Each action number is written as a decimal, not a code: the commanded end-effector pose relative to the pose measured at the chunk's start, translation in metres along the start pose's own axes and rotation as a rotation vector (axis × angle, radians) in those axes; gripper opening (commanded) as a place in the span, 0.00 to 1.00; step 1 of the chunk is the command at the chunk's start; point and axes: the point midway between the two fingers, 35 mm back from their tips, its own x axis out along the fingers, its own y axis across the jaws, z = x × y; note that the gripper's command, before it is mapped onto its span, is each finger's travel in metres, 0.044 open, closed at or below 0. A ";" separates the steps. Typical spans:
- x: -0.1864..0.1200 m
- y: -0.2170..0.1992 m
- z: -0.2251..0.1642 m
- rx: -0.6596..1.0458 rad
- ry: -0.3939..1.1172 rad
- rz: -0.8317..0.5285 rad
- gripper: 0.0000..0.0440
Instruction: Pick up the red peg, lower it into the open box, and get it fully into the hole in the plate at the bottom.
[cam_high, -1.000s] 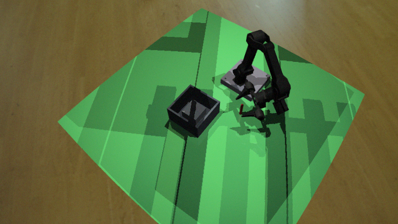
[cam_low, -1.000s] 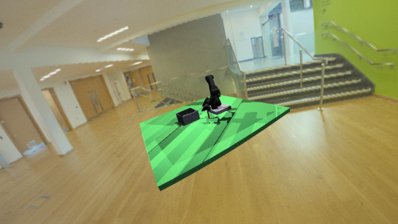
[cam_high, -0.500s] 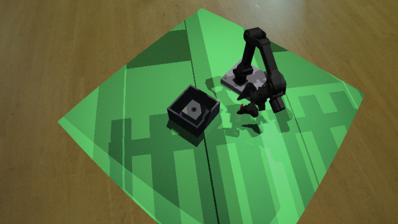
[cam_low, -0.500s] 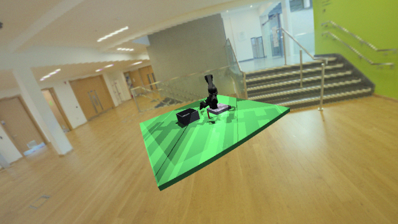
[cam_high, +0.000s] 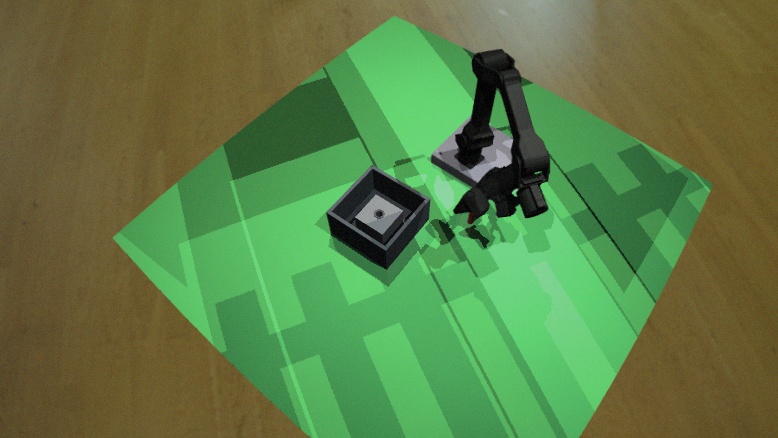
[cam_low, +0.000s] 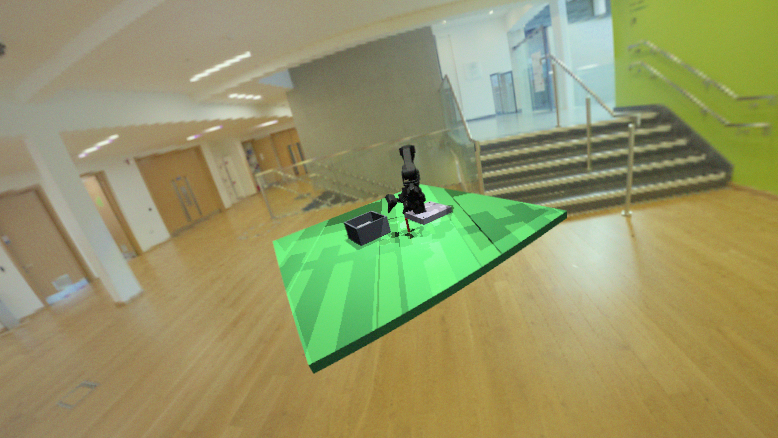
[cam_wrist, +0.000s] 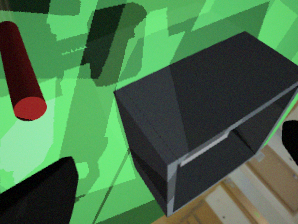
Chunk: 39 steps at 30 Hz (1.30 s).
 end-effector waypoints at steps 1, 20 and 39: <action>0.003 0.003 -0.002 0.115 -0.013 0.034 1.00; 0.013 0.020 -0.009 0.751 -0.022 0.220 1.00; 0.023 0.038 -0.006 1.380 0.061 0.414 1.00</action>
